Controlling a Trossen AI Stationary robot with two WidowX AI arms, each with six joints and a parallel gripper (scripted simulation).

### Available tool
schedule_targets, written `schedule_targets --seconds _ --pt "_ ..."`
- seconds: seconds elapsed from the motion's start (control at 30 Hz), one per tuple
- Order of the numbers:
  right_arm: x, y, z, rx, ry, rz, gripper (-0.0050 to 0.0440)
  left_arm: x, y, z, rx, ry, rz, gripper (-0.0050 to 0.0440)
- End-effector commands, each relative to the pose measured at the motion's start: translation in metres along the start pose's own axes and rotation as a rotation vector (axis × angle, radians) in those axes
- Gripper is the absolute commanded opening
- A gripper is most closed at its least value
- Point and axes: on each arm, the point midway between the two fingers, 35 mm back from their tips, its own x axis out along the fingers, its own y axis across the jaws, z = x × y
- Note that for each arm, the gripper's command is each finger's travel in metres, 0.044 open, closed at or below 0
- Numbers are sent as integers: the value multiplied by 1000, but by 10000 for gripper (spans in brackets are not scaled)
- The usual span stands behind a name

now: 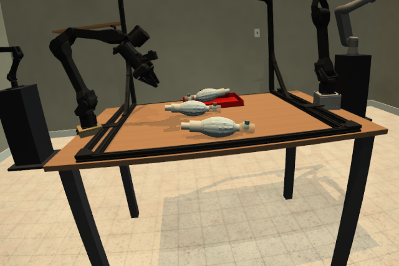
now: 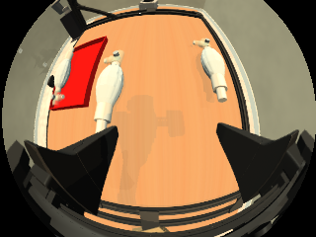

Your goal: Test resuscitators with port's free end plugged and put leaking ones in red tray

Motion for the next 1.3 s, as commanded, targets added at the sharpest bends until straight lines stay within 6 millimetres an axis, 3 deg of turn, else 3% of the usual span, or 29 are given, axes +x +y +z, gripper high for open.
schedule_targets --seconds 0.0,0.17,0.37,0.4,0.53,0.73,0.93,0.97,1.1,1.27 --pt "0 0 1 0 -3 0 440 51 40 -37 76 45 168 440" --pt "0 0 1 0 -3 0 440 47 48 -38 144 86 311 440" --pt "0 0 1 0 -3 0 440 46 48 -38 144 86 311 440" --pt "0 0 1 0 -2 2 440 11 8 -9 8 12 32 440" --pt "0 0 1 0 -2 2 440 49 37 -36 61 43 147 440" --pt "0 0 1 0 -2 2 440 46 49 -39 143 90 318 440" --pt "0 0 1 0 -2 2 440 46 50 -39 143 90 318 440" --pt "-1 0 1 -1 -4 2 440 10 10 -10 7 18 44 440" --pt "-1 0 1 -1 -4 2 440 48 40 -38 61 48 158 440" --pt "-1 0 1 -1 -4 2 440 45 49 -40 129 87 300 440"
